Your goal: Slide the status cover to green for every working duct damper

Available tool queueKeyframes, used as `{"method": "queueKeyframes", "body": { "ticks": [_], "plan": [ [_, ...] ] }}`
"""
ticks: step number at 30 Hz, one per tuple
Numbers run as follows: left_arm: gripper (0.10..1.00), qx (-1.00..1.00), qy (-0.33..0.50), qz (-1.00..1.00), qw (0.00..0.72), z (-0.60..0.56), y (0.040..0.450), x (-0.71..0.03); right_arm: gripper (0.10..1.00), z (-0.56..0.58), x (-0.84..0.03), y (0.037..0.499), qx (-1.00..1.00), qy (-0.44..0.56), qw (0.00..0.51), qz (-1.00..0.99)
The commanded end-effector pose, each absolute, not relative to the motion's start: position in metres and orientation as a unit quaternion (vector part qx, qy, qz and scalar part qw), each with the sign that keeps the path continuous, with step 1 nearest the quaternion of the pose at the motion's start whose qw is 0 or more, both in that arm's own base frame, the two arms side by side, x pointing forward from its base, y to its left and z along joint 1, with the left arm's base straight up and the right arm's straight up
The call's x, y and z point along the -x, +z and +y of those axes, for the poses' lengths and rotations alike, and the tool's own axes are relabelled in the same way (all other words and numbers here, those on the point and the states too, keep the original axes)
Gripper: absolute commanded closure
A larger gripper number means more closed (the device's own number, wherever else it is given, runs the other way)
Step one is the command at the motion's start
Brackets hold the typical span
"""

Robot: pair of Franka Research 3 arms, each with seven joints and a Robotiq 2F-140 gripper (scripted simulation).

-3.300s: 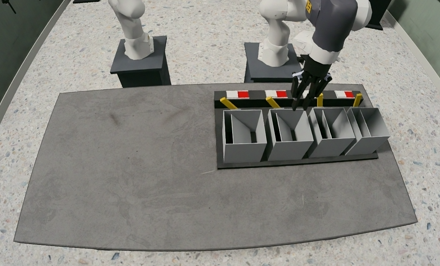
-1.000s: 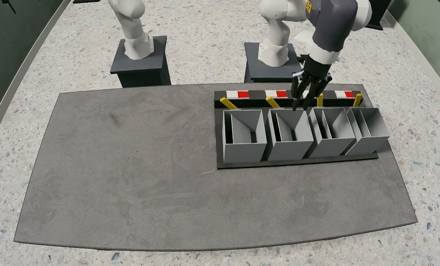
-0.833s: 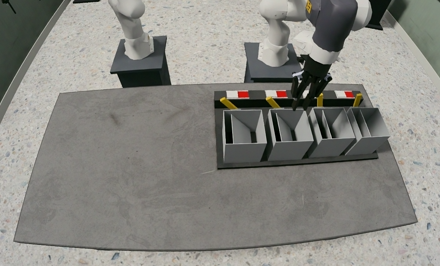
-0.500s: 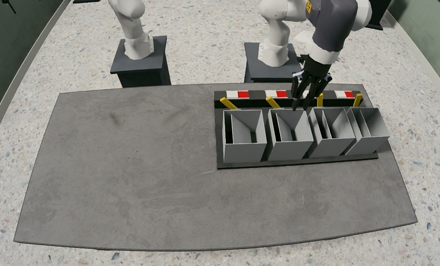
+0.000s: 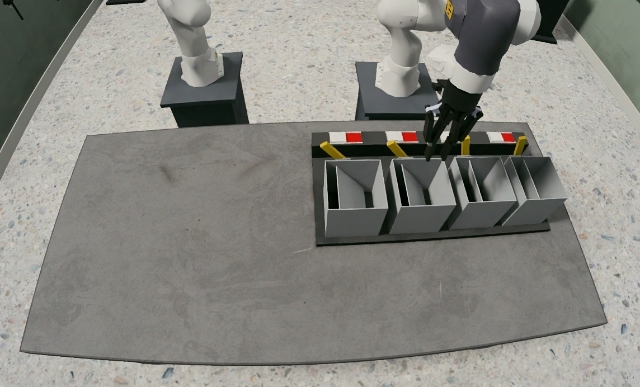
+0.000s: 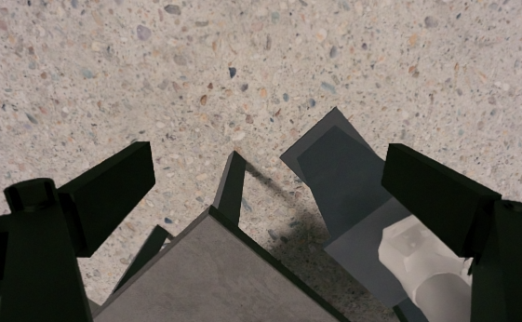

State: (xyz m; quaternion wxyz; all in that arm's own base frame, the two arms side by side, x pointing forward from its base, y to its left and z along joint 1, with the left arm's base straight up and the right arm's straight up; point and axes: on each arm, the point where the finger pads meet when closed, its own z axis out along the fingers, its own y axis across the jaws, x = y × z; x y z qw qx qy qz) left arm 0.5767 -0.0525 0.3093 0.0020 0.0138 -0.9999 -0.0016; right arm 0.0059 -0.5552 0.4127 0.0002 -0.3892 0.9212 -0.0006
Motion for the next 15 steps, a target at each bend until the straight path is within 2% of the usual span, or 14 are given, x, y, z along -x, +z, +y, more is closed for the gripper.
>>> {"method": "queueKeyframes", "body": {
  "ticks": [1, 9, 15],
  "plan": [
    [0.795, -0.012, 0.0, -1.0, 0.0, -0.052, 0.31, -0.578, 0.098, -0.554, -0.006, 0.413, 0.387, 0.0, 0.0, 0.922],
    [0.795, -0.012, 0.0, -1.0, 0.0, -0.05, 0.31, -0.578, 0.098, -0.554, -0.006, 0.413, 0.387, 0.0, 0.0, 0.922],
    [0.795, -0.012, 0.001, -1.0, 0.0, 0.022, 0.311, -0.583, 0.098, -0.554, -0.006, 0.413, 0.387, 0.0, 0.0, 0.922]
  ]
}}
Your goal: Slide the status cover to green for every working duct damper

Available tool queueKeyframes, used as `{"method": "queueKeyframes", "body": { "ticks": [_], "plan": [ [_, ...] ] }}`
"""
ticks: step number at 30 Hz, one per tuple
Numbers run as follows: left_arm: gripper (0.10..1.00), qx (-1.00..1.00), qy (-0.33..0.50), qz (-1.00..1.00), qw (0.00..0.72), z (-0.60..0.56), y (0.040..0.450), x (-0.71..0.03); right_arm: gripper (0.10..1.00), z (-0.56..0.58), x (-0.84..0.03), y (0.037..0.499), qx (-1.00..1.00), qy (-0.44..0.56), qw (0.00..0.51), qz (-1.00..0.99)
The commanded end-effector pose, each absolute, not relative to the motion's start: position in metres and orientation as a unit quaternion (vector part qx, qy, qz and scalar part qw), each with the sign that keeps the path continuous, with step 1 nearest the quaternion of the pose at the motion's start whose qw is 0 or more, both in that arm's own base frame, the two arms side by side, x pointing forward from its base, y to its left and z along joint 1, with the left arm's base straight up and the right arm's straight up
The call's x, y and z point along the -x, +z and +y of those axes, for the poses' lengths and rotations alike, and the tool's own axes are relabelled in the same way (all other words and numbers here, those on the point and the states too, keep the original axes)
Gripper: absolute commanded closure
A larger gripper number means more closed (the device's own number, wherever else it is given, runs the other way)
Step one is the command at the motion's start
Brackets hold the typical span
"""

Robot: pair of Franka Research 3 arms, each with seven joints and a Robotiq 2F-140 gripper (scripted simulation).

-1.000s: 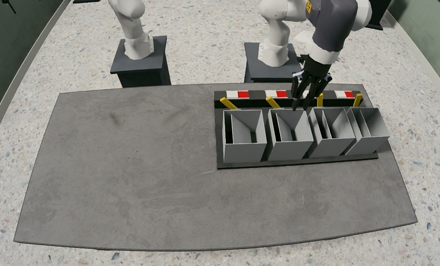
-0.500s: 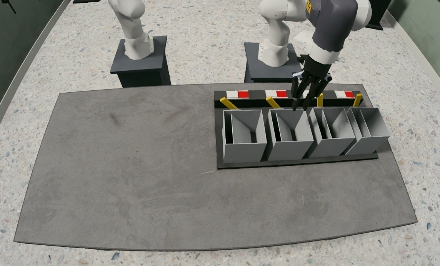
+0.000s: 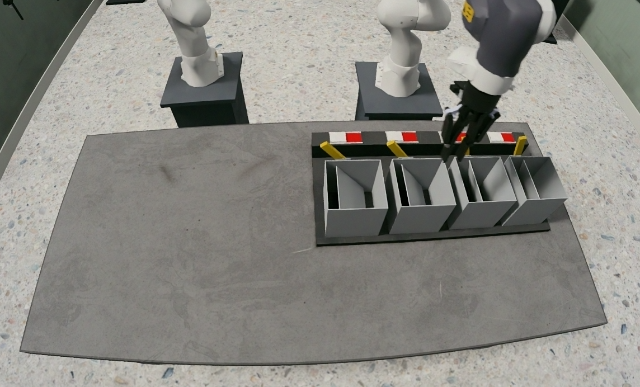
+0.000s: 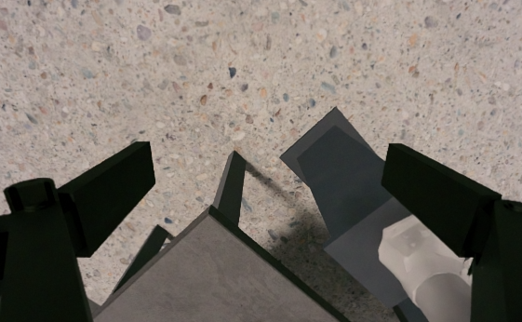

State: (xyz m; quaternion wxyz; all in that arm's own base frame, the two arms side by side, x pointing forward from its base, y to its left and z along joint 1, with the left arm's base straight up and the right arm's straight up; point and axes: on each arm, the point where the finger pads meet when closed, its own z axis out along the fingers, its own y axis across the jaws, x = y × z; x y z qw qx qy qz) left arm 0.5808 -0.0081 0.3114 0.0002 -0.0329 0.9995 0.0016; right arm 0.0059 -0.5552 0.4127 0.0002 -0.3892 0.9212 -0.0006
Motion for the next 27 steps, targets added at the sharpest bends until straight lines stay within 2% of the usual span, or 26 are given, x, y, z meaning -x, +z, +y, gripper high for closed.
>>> {"method": "queueKeyframes", "body": {
  "ticks": [1, 10, 27],
  "plan": [
    [0.795, 0.012, -0.001, 1.0, 0.0, 0.034, 0.311, -0.584, 0.098, -0.554, -0.006, 0.413, 0.387, 0.0, 0.0, 0.922],
    [0.795, 0.012, 0.0, 1.0, 0.0, 0.131, 0.313, -0.575, 0.098, -0.554, -0.006, 0.413, 0.387, 0.0, 0.0, 0.922],
    [0.795, 0.012, 0.0, 1.0, 0.0, 0.131, 0.313, -0.575, 0.098, -0.554, -0.006, 0.413, 0.387, 0.0, 0.0, 0.922]
  ]
}}
